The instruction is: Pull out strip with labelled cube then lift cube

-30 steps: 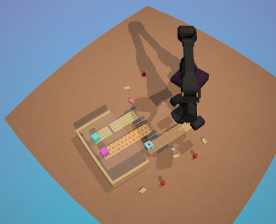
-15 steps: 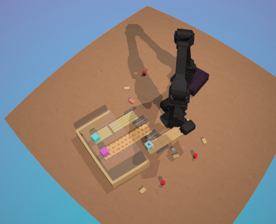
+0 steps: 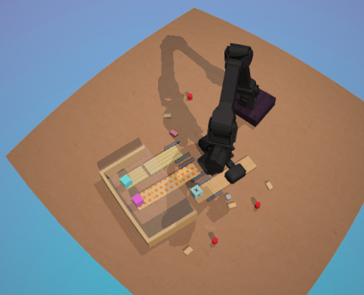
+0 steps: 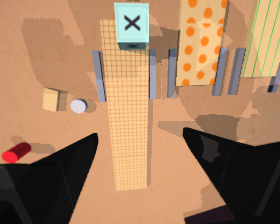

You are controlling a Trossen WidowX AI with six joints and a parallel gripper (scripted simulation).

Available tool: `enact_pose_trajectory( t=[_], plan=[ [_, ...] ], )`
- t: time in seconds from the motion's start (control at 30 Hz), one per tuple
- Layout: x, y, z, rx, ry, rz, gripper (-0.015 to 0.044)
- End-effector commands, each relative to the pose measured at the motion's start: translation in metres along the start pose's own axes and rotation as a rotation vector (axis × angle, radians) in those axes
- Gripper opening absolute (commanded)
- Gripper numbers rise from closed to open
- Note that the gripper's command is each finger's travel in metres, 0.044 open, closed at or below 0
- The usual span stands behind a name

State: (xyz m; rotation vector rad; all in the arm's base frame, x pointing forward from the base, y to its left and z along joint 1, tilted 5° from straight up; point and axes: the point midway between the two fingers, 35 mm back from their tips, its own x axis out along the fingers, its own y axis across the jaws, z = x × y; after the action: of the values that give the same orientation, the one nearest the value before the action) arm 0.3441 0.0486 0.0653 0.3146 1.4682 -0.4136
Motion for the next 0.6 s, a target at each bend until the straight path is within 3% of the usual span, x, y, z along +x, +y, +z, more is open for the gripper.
enact_pose_trajectory(
  t=[0.0,0.57],
  plan=[
    [-0.002,0.001,0.016,-0.004,-0.001,0.004,0.044],
    [-0.01,0.001,0.07,-0.004,-0.006,0.004,0.044]
  ],
)
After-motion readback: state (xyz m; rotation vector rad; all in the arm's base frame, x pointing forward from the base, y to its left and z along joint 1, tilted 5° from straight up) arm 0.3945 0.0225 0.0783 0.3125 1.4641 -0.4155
